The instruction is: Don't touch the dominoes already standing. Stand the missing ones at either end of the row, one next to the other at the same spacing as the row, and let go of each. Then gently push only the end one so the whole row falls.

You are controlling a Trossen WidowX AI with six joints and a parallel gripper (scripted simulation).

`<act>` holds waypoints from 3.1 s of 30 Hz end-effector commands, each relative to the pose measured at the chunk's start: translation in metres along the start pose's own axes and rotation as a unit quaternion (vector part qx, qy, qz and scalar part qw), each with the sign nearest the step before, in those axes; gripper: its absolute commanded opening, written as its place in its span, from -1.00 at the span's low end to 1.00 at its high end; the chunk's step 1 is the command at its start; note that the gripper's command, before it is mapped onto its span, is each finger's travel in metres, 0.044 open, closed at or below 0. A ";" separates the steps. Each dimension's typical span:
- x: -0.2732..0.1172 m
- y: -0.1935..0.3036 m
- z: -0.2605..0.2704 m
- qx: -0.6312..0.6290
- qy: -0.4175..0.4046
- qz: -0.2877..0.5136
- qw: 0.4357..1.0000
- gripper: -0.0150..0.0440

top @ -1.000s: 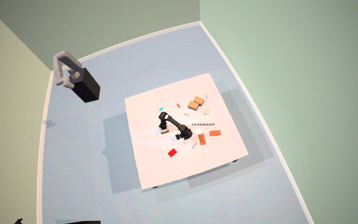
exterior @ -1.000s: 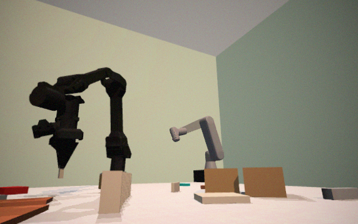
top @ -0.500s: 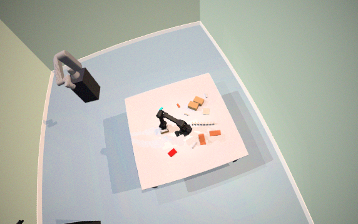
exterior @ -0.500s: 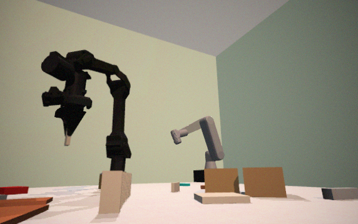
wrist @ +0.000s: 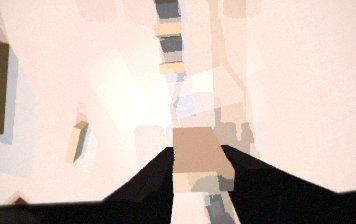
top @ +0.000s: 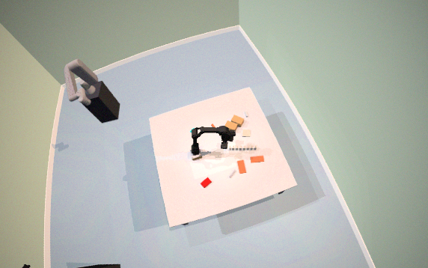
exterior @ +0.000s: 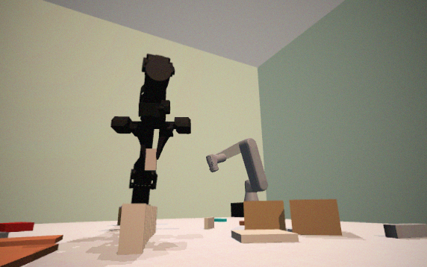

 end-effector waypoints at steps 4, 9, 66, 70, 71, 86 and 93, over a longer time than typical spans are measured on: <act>0.004 0.002 0.010 -0.035 0.002 0.003 0.999 -0.13; 0.030 -0.002 0.012 -0.035 0.002 0.003 0.999 -0.13; 0.003 0.002 0.010 -0.037 0.002 0.002 0.999 1.00; 0.001 0.003 0.010 -0.037 0.002 0.002 0.999 1.00; 0.001 0.003 0.010 -0.037 0.002 0.002 0.999 1.00; 0.074 0.071 0.120 0.181 -0.002 0.006 0.983 1.00; 0.075 0.072 0.121 0.183 -0.002 0.006 0.983 1.00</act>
Point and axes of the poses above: the point midway between the two fingers, 35 mm back from their tips, its own x axis out along the fingers, its own z axis across the jaws, y = z × x, the point moved 9 cm from there along -x, back along the fingers, and after that the axes turned 15 degrees about x, right-handed, at the moved point
